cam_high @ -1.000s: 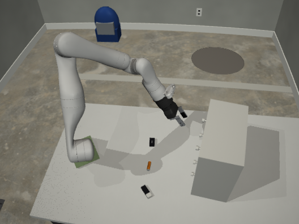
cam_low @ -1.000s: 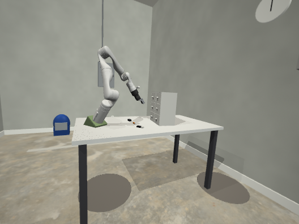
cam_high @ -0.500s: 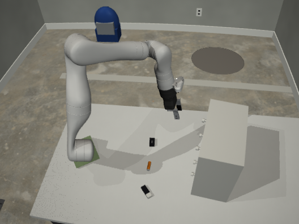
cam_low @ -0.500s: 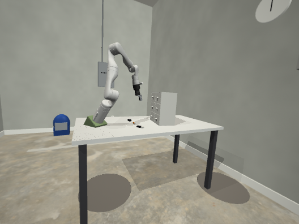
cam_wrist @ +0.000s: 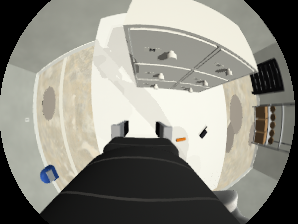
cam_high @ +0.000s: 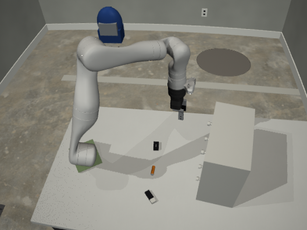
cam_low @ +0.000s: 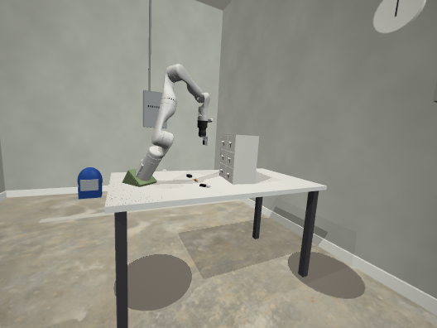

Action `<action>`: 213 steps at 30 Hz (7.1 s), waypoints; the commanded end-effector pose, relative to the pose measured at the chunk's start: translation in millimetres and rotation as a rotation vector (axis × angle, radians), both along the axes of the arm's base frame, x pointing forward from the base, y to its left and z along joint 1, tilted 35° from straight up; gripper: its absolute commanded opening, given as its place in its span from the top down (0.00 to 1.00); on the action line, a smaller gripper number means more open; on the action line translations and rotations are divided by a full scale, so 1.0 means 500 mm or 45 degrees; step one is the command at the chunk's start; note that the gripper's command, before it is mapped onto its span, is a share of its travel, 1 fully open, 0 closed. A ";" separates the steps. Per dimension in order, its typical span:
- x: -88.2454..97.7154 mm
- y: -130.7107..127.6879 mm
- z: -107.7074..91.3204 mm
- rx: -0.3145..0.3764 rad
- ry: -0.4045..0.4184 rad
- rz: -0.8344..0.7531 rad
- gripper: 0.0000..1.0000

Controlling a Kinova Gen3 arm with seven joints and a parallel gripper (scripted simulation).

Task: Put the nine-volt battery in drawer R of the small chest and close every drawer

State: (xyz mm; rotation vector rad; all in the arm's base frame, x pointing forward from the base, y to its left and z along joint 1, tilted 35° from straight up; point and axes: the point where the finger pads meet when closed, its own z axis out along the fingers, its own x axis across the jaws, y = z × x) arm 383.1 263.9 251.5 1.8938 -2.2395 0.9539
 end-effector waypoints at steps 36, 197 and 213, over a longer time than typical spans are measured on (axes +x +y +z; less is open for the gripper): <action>-0.019 -0.008 0.012 0.013 0.016 -0.016 0.00; 0.052 -0.149 -0.067 -0.374 -1.342 0.633 0.33; 0.070 -0.154 -0.065 -0.373 -1.342 0.635 0.33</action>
